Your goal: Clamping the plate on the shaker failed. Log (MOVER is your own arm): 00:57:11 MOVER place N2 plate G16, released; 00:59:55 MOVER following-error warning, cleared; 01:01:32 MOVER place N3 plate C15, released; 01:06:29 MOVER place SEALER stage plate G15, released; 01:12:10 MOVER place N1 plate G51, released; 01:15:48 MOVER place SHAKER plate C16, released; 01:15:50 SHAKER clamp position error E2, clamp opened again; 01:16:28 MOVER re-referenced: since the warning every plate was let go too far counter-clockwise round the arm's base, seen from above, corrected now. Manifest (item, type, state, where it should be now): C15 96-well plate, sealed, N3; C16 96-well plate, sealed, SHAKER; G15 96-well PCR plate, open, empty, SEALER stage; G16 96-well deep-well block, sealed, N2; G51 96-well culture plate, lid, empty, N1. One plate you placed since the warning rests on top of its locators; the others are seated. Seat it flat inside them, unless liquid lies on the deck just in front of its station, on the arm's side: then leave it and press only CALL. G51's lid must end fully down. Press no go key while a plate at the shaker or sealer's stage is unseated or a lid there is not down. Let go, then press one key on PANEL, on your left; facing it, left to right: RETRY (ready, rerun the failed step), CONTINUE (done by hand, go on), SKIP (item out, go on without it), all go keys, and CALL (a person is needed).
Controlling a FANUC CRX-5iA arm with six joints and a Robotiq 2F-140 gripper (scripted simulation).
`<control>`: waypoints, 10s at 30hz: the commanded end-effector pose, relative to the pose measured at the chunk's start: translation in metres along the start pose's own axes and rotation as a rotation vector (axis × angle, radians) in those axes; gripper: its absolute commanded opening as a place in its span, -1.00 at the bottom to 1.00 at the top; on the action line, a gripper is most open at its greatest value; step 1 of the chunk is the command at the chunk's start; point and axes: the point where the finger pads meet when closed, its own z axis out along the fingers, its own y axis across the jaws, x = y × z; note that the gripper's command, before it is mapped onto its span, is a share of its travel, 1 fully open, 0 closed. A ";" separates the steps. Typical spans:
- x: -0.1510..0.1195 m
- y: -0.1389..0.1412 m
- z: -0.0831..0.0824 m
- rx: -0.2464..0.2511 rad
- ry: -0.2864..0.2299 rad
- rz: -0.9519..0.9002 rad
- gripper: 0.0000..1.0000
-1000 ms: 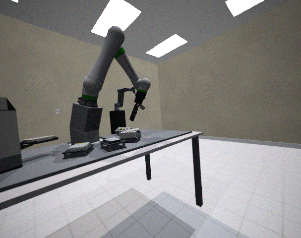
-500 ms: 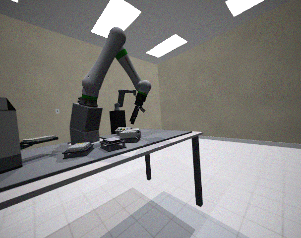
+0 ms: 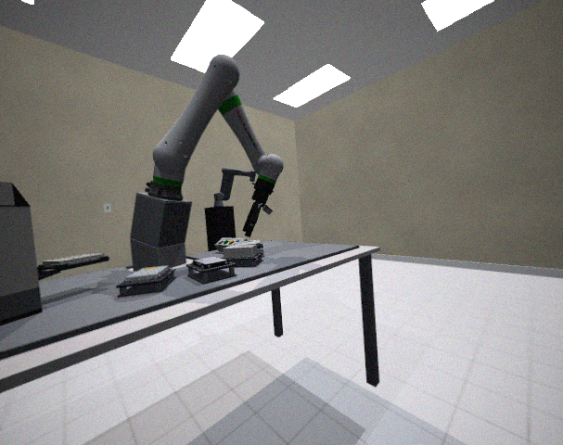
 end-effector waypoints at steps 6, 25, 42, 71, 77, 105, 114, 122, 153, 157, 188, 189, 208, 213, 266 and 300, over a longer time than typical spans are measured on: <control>0.006 0.002 0.012 0.000 0.001 0.000 1.00; 0.016 0.005 0.034 0.000 0.001 0.000 1.00; 0.016 0.005 0.034 0.000 0.001 0.000 -0.80; 0.015 0.004 0.031 0.000 0.001 0.000 -0.80; 0.012 0.004 0.025 0.000 0.001 0.000 -0.80; -0.006 -0.001 -0.014 0.000 0.001 0.000 -0.80; -0.011 -0.002 -0.025 0.000 0.001 0.000 -0.80; -0.017 -0.003 -0.037 0.000 0.001 0.000 -0.80; -0.019 -0.002 -0.042 -0.096 0.001 0.039 -0.80; -0.018 -0.001 -0.041 -0.096 0.001 0.039 -0.80; -0.014 -0.001 -0.033 -0.096 0.001 0.039 -0.80; -0.014 -0.001 -0.032 -0.096 0.001 0.039 -0.80; -0.012 0.000 -0.027 -0.096 0.001 0.039 -0.80; -0.011 0.000 -0.026 -0.096 0.001 0.039 -0.80; -0.005 0.002 -0.012 -0.096 0.001 0.039 -0.80; -0.001 0.003 -0.003 -0.096 0.001 0.039 -0.80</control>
